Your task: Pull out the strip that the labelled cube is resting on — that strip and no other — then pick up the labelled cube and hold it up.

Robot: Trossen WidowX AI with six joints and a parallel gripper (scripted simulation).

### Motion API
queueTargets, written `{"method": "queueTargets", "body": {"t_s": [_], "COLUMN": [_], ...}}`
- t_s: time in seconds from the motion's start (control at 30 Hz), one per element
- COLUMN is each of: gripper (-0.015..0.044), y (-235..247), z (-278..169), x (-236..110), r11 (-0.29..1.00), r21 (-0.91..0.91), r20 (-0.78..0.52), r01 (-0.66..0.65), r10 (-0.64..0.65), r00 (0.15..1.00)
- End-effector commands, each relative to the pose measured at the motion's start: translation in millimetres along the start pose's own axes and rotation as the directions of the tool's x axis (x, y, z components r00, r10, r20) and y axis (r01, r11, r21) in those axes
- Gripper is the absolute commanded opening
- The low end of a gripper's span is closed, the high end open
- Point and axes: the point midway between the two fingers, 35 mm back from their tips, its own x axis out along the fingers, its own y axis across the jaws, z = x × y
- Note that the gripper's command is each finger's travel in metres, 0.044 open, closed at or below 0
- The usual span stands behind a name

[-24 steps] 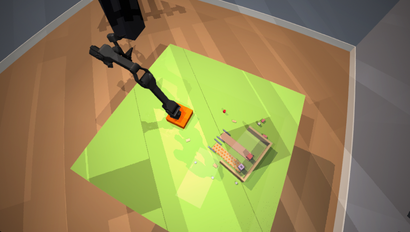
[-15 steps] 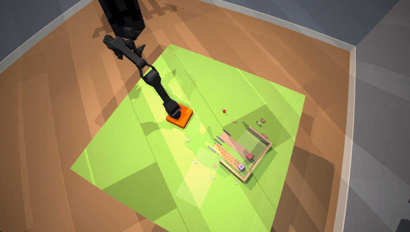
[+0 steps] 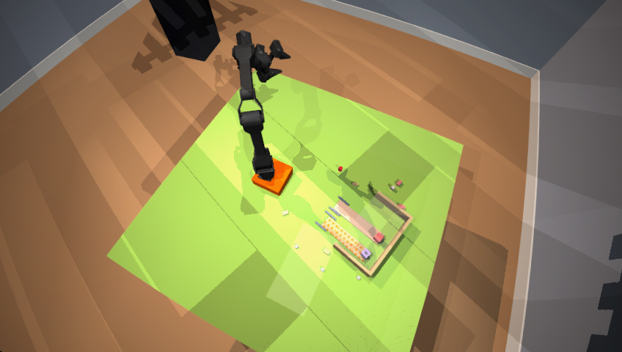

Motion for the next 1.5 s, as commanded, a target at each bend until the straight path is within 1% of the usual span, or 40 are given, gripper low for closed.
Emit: {"method": "queueTargets", "body": {"t_s": [0.0, 0.13, 0.27, 0.43, 0.6, 0.73, 0.87, 1.13, 1.3, 1.37, 1.47], "gripper": [0.0400, 0.0400, 0.0400, 0.0400, 0.0400, 0.0400, 0.0400, 0.0400, 0.0400, 0.0400, 0.0400], "y": [-19, -35, -48, -54, -51, -44, -31, 7, 35, 40, 40], "z": [-48, -104, -166, -243, -317, -374, -428, -516, -555, -559, -559], "x": [44, 82, 107, 124, 127, 121, 106, 59, 22, 17, 17], "r11": [0.985, 0.936, 0.863, 0.738, 0.575, 0.426, 0.269, -0.041, -0.212, -0.234, -0.234], "r21": [0.174, 0.351, 0.503, 0.659, 0.772, 0.821, 0.831, 0.746, 0.644, 0.628, 0.628], "r20": [-0.098, -0.190, -0.274, -0.360, -0.429, -0.483, -0.537, -0.654, -0.728, -0.738, -0.738], "r01": [-0.020, -0.002, 0.048, 0.144, 0.270, 0.380, 0.487, 0.664, 0.735, 0.742, 0.742], "r10": [0.037, 0.073, 0.107, 0.140, 0.158, 0.164, 0.162, 0.141, 0.123, 0.121, 0.121], "r00": [0.995, 0.979, 0.956, 0.922, 0.889, 0.860, 0.828, 0.743, 0.674, 0.663, 0.663]}}
